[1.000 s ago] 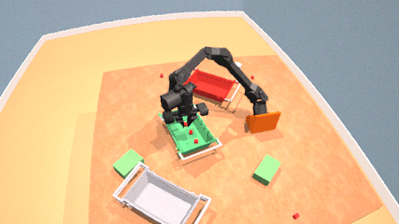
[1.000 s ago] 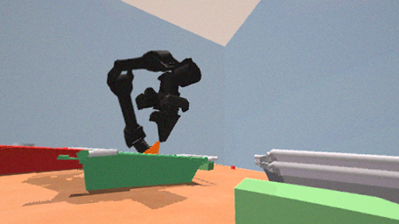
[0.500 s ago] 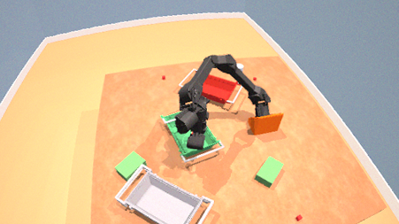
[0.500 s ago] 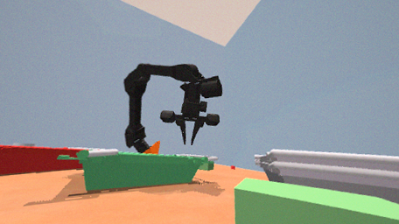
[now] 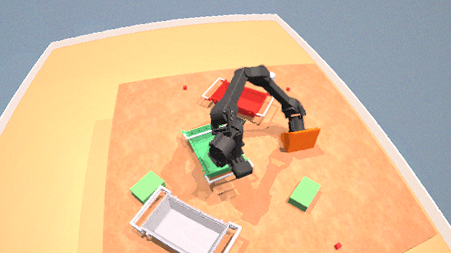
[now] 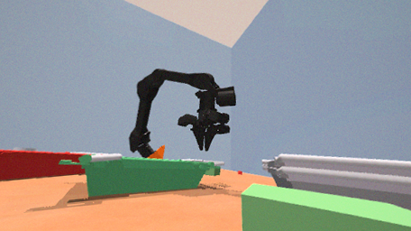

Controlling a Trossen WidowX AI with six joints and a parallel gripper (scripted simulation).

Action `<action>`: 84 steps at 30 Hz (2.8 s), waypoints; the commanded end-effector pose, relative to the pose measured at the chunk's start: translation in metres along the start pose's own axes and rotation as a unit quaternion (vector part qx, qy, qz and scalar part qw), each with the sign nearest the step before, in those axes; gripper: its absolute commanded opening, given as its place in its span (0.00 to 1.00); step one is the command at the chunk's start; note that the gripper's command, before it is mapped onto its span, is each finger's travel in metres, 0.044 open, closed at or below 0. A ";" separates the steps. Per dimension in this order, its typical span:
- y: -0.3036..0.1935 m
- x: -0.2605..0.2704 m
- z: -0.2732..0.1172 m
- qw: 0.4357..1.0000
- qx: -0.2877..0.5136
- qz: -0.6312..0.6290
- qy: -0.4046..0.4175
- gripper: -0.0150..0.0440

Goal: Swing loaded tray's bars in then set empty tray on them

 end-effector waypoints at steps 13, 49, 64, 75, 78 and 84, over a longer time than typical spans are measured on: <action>0.000 0.000 0.056 1.000 0.000 -0.004 0.000 0.40; 0.016 -0.071 0.027 1.000 0.001 -0.005 -0.001 0.40; 0.016 -0.069 0.006 1.000 -0.002 -0.008 -0.002 0.40; 0.016 -0.069 0.006 1.000 -0.002 -0.008 -0.002 0.40; 0.016 -0.069 0.006 1.000 -0.002 -0.008 -0.002 0.36; 0.016 -0.069 0.006 1.000 -0.002 -0.008 -0.002 0.25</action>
Point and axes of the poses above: the point midway between the two fingers, 35 mm back from their tips, its own z axis out along the fingers, its own x axis across the jaws, y = z × x, the point moved 5 cm from there along -z, back along the fingers, and after that the axes turned 11 degrees about z, right-handed, at the moved point
